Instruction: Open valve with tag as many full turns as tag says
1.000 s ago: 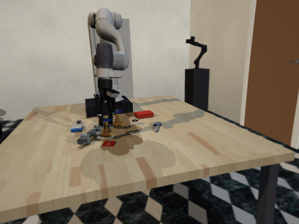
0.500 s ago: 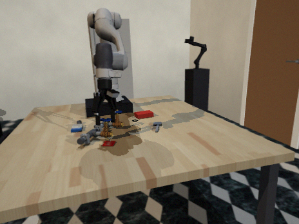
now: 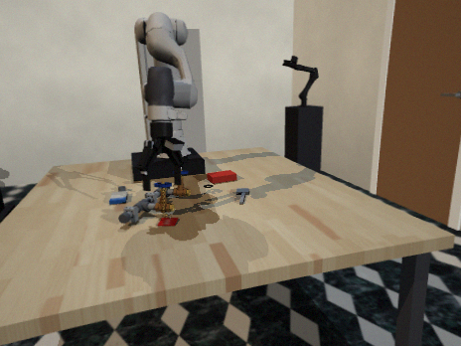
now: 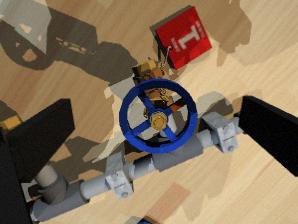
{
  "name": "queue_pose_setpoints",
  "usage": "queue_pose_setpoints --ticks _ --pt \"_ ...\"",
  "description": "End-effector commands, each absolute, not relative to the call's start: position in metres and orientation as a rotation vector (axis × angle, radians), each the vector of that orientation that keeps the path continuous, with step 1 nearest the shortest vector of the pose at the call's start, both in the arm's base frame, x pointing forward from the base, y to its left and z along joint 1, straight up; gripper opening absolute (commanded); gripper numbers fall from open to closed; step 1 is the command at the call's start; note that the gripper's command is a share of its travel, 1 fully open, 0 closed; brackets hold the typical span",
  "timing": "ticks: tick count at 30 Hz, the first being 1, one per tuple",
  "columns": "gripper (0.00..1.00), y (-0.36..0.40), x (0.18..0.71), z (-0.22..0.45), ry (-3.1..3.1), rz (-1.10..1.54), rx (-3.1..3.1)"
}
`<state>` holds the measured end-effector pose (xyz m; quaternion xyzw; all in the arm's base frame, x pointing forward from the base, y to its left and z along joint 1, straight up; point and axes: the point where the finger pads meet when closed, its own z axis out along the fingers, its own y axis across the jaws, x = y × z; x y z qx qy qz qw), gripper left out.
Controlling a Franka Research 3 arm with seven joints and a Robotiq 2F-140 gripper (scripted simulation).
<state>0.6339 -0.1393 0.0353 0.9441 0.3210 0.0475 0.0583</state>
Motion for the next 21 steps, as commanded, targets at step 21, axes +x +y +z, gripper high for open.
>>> queue_pose_setpoints --ticks 21 --pt "1.00 -0.1395 0.6335 0.0360 0.343 0.177 3.024"
